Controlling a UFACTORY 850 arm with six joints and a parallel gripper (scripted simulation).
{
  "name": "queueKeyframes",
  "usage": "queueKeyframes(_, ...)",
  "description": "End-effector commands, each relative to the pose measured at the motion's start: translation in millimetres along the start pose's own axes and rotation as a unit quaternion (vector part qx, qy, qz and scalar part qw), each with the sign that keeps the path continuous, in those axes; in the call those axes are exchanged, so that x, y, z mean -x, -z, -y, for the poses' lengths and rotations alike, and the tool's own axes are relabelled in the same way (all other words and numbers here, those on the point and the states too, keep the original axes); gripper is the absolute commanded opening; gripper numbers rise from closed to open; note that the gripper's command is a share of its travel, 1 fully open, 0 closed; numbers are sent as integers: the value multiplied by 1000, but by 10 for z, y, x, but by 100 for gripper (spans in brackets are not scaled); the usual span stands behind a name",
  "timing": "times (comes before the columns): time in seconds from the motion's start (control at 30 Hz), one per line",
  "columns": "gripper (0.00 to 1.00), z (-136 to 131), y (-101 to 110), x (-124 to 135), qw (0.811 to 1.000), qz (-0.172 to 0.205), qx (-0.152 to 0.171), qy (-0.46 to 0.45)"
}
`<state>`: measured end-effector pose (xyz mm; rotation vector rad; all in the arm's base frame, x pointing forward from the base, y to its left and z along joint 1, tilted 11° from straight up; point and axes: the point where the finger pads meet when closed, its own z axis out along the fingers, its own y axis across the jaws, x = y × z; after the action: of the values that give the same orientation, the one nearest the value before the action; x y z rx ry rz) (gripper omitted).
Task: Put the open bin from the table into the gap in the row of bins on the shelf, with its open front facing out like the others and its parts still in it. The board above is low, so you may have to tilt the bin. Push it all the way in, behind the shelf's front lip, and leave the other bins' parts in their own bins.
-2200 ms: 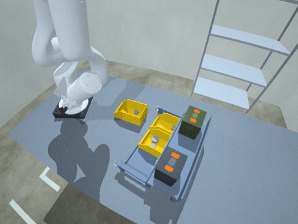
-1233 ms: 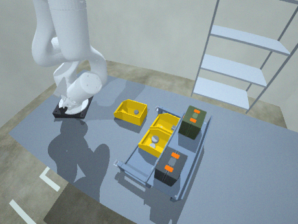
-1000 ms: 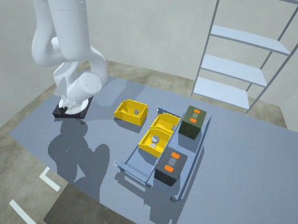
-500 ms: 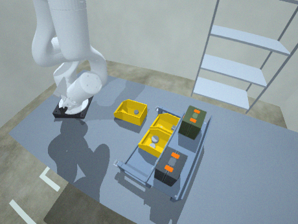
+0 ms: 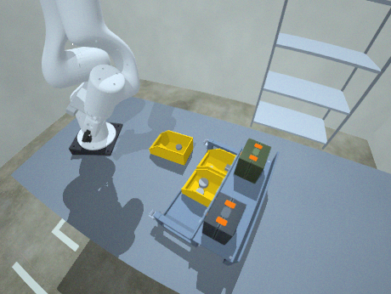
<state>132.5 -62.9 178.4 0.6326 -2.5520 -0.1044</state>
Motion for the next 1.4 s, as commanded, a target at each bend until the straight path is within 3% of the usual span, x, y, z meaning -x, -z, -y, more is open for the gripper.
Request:
queueKeyframes(0.0, 100, -4, 17, 4, 1000, 3, -1, 0)
queueKeyframes(0.03, 100, -4, 17, 4, 1000, 3, -1, 0)
queueKeyframes(0.2, 100, -119, 465, 174, 991, 127, -24, -25)
queueKeyframes(0.6, 100, -119, 465, 174, 991, 127, -24, -25)
queueKeyframes(0.77, 100, -234, 914, 344, 966, 248, -47, -49)
queueKeyframes(1.17, 100, -234, 914, 344, 966, 248, -47, -49)
queueKeyframes(1.33, 100, -349, 1364, 513, 925, 366, -69, -72)
queueKeyframes(1.37, 100, -349, 1364, 513, 925, 366, -69, -72)
